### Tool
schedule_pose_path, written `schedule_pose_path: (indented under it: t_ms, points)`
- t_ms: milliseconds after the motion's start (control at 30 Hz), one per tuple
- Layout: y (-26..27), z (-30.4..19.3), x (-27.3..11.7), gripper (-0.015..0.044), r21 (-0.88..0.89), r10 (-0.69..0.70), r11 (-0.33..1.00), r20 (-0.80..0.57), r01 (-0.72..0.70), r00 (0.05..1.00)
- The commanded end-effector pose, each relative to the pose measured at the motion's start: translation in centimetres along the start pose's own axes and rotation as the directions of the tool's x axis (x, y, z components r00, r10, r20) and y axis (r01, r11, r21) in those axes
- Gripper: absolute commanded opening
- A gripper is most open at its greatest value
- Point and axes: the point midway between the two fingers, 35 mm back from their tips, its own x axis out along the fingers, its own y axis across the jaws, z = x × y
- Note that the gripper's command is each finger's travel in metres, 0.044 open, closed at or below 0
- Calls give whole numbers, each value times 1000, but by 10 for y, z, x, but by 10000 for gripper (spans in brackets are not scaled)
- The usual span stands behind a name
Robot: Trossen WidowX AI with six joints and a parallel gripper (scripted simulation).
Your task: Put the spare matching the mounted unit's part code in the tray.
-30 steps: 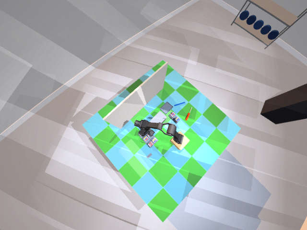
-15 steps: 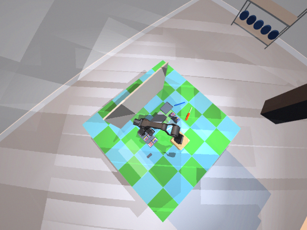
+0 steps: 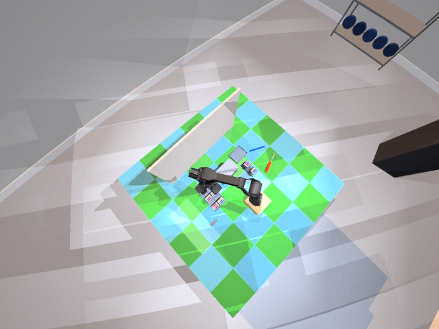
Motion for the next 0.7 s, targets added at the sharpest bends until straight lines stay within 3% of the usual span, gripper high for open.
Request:
schedule_pose_path:
  t_ms: [0, 667]
  points:
    - [-2, -4, -4, 0, 2, -2, 1000, -4, 2, 1000]
    - [-45, -111, -3, 0, 51, -10, 999, -34, 11, 999]
